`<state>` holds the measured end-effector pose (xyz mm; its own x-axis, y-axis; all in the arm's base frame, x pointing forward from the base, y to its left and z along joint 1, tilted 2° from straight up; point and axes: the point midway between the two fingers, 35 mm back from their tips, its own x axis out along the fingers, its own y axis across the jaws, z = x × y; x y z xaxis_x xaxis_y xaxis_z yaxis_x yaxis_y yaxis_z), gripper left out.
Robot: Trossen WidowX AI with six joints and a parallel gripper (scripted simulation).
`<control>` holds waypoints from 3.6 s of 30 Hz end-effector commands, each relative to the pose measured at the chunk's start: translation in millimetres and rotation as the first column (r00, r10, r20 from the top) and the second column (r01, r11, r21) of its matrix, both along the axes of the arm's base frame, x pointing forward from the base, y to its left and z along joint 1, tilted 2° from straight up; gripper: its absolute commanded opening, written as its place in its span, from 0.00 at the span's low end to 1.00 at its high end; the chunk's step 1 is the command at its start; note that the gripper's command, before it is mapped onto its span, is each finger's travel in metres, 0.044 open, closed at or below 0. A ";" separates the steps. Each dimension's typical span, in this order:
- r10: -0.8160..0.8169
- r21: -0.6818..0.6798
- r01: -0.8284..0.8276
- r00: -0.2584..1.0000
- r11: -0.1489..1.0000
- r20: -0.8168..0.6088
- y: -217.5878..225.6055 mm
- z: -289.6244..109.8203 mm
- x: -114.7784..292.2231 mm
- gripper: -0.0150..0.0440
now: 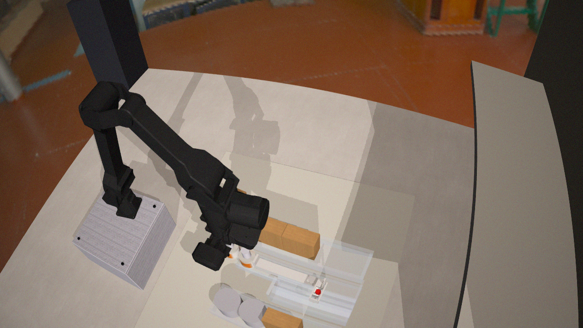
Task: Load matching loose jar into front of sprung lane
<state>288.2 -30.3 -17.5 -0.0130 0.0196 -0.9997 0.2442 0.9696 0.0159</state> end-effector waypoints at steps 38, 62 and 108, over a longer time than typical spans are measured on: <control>0.000 0.001 0.000 1.000 1.000 0.011 -4.7 1.0 22.2 0.25; 0.000 0.001 0.000 1.000 1.000 0.012 -7.4 2.1 32.7 0.25; 0.000 0.001 0.000 1.000 1.000 0.014 -11.9 7.4 48.6 0.25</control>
<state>325.1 -39.8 -14.6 -0.0371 0.0257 -0.9990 0.2458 0.9692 0.0158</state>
